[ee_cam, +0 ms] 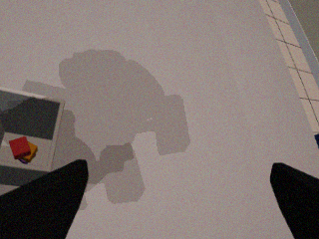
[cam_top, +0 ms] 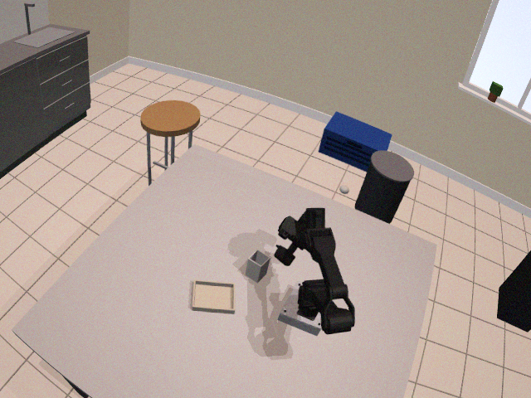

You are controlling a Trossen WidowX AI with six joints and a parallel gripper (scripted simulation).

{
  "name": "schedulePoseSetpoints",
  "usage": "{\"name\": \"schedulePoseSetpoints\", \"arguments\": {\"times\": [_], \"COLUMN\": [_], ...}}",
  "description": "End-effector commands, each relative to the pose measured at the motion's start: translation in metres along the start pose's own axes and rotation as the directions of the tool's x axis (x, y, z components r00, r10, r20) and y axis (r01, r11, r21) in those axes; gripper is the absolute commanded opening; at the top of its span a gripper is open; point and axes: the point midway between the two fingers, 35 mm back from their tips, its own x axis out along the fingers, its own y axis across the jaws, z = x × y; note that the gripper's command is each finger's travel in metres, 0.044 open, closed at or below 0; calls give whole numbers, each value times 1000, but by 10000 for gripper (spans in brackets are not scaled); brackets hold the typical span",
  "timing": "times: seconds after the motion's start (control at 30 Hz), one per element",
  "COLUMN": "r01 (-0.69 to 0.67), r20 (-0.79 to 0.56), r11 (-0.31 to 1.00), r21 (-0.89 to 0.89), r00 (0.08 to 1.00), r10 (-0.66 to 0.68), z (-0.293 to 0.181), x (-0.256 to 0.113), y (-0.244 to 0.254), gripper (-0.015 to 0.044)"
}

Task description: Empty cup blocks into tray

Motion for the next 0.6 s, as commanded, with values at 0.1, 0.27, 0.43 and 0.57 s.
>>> {"name": "schedulePoseSetpoints", "arguments": {"times": [0.1,0.27,0.43,0.57], "r01": [-309,-340,-340,-340], "r20": [193,211,211,211], "r11": [904,884,884,884], "r21": [296,320,320,320], "r00": [946,935,935,935], "r10": [260,284,284,284], "z": [13,14,13,5], "x": [-14,-16,-16,-6], "y": [66,72,72,78], "gripper": [440,440,440,440]}}
